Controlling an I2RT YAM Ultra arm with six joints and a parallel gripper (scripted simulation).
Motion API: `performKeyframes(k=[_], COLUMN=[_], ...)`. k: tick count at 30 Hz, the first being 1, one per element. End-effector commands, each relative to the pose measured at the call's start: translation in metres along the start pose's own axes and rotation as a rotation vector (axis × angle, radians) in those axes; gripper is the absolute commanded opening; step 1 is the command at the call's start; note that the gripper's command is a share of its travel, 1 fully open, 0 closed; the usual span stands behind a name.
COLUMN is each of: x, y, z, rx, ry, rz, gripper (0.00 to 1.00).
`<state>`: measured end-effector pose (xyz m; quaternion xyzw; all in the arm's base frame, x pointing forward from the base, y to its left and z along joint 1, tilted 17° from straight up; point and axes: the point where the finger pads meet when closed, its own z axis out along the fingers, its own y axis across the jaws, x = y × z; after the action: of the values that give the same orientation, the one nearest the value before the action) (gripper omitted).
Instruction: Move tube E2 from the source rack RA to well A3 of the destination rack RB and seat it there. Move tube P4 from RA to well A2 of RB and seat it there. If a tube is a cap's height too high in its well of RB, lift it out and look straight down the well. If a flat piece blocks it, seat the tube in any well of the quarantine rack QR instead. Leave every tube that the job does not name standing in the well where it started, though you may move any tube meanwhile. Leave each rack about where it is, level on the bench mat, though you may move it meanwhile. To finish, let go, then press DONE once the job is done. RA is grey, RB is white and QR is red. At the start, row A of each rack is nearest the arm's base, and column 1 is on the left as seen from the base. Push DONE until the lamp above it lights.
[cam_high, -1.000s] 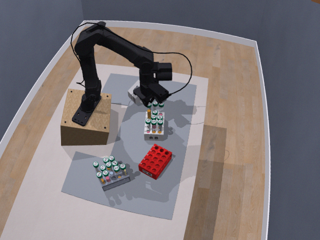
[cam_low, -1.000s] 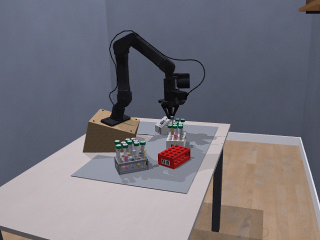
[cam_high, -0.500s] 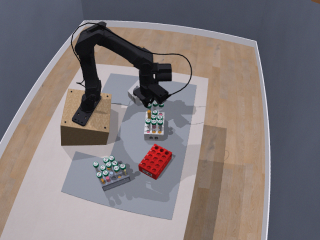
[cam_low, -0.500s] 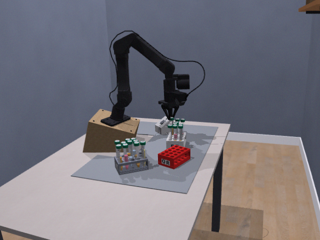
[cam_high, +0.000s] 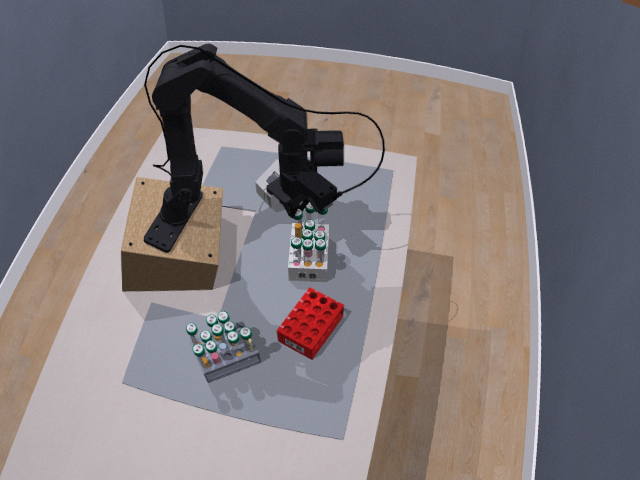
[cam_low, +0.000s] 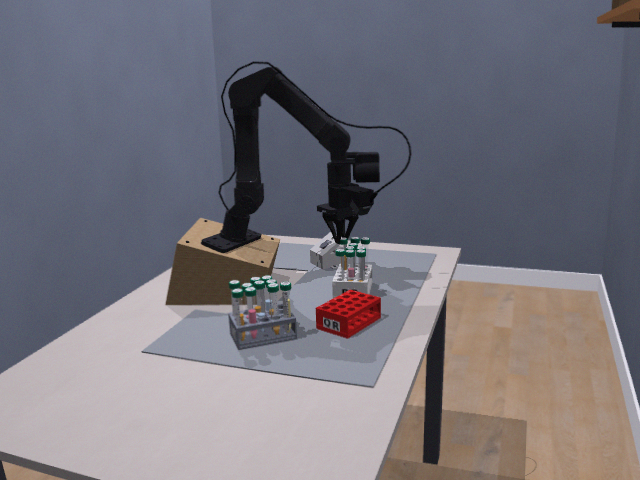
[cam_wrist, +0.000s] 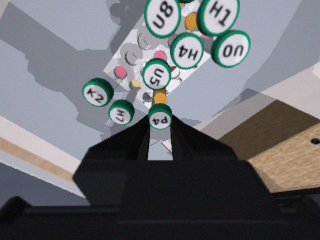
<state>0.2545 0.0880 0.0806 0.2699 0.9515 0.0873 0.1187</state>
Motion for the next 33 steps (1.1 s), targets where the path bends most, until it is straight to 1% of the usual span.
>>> performKeyframes(k=[1,3,10,18,33], x=[0.0056,0.0042,0.0044,0.0056,0.0053], y=[-0.0067,-0.0045,-0.0043,-0.0057,-0.0043], z=[0.0082,0.0093,0.0128,0.0133,0.0154], rx=[0.032,0.024,0.024,0.03,0.024], ry=[0.015,0.008,0.008,0.013,0.009], rz=[-0.002,-0.002,-0.003,-0.003,-0.005], gripper=[0.0,0.0,0.0,0.0,0.0])
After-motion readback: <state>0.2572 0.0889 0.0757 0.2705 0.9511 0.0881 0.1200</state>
